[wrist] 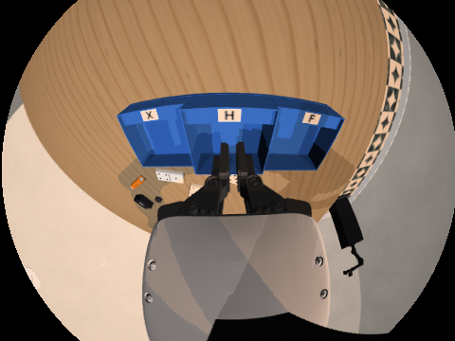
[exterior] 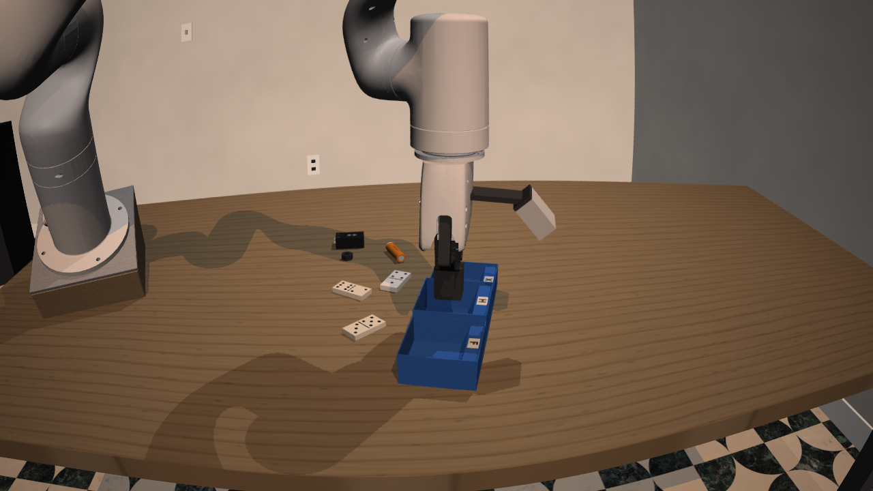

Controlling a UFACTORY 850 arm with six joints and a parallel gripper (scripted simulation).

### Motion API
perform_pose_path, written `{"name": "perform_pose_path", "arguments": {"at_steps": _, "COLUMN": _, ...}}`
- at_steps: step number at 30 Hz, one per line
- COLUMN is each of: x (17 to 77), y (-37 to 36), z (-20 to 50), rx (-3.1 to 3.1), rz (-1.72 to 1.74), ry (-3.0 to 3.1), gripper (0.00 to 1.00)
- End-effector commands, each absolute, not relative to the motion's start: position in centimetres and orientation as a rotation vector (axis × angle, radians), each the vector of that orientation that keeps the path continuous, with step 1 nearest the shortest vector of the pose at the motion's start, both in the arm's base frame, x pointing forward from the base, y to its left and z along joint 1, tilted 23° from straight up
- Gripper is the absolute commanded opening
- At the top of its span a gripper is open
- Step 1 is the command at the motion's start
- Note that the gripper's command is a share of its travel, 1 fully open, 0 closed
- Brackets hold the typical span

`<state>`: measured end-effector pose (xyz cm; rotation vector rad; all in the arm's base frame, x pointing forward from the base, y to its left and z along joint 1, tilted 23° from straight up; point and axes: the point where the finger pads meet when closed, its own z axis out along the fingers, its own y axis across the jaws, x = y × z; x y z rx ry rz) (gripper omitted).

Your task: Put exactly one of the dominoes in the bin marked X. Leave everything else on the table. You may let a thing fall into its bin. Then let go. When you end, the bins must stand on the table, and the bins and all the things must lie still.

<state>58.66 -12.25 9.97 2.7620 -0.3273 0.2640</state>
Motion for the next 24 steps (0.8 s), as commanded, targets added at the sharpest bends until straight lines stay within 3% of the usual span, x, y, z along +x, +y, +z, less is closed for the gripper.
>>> {"name": "perform_pose_path", "arguments": {"at_steps": 1, "x": 58.5, "y": -11.7, "z": 11.6, "rx": 2.762, "rz": 0.267, "ry": -0.328, "gripper": 0.07}}
{"name": "perform_pose_path", "arguments": {"at_steps": 24, "x": 61.2, "y": -5.1, "z": 10.7, "rx": 2.762, "rz": 0.267, "ry": -0.328, "gripper": 0.07}}
